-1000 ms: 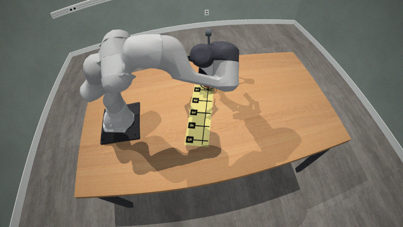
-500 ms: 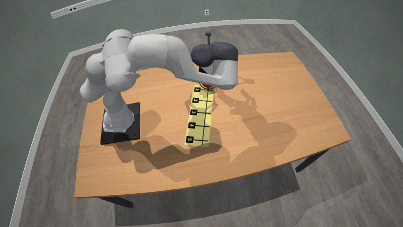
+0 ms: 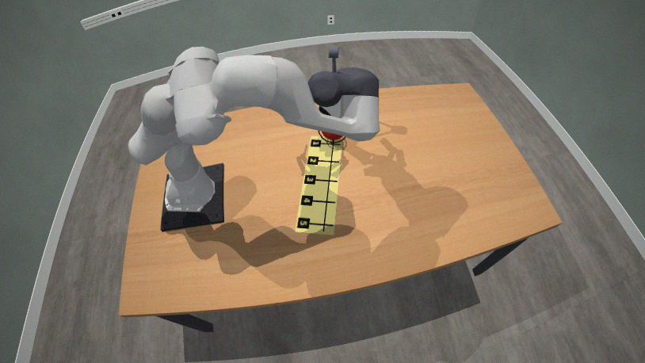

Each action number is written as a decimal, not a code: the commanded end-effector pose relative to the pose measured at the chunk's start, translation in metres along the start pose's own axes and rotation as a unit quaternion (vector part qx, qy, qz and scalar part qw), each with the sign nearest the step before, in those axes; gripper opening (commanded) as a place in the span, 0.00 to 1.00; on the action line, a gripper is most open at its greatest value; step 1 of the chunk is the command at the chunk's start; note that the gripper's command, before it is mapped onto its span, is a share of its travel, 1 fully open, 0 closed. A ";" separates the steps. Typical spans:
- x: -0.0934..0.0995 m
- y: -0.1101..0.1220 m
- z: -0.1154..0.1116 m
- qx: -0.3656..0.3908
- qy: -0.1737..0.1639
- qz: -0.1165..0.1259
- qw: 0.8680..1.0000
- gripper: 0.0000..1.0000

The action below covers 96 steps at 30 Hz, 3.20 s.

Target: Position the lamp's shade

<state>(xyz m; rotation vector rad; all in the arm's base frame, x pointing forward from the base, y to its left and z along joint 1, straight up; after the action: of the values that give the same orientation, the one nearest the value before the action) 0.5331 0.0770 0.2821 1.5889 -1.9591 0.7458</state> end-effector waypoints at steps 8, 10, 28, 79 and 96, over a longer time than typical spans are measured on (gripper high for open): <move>-0.007 -0.005 0.010 0.028 -0.010 0.014 0.999 1.00; -0.009 -0.006 0.012 0.031 -0.011 0.016 0.999 1.00; -0.010 -0.007 0.013 0.035 -0.012 0.018 0.999 1.00; 0.013 0.000 0.039 0.030 -0.010 0.019 0.999 0.10; 0.036 0.004 0.068 0.034 -0.012 0.019 0.999 0.10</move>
<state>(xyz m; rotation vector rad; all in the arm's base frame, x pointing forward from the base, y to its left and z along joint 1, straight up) 0.5256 0.0277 0.2635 1.4840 -1.9479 0.7129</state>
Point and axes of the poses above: the point where the finger pads meet when closed, its own x axis back along the fingers, its own y axis across the jaws, z = x × y, the point moved 10 cm from there along x, back along the fingers, and after that the axes turned 13 degrees about x, right-handed, at the moved point
